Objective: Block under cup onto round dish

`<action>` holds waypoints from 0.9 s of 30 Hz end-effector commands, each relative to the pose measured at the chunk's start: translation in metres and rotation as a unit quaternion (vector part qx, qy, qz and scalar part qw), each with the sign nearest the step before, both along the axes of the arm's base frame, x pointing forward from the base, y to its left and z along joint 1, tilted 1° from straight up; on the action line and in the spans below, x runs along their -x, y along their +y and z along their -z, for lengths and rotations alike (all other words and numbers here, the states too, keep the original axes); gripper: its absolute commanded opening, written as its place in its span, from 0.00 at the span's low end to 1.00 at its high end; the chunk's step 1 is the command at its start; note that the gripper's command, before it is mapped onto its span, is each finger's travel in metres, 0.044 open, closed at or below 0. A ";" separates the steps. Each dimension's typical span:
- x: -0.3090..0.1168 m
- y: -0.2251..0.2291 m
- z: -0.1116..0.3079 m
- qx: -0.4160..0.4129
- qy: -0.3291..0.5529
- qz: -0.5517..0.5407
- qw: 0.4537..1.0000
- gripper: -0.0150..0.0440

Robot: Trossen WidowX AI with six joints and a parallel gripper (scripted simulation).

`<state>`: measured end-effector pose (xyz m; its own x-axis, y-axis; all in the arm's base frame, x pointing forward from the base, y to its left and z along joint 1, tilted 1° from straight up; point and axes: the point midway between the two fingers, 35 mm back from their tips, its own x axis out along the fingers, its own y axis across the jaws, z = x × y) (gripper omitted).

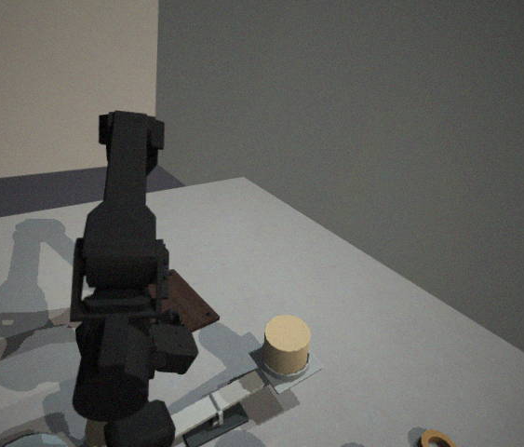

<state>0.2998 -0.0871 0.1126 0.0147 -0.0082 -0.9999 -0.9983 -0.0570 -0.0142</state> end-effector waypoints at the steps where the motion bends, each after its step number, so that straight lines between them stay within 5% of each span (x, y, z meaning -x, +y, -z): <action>1: 0.000 0.001 0.007 -0.002 0.000 -0.001 1.000 1.00; 22: 0.001 0.001 0.038 -0.002 0.000 -0.001 1.000 1.00; 27: 0.001 0.001 0.038 -0.002 0.000 -0.001 1.000 0.84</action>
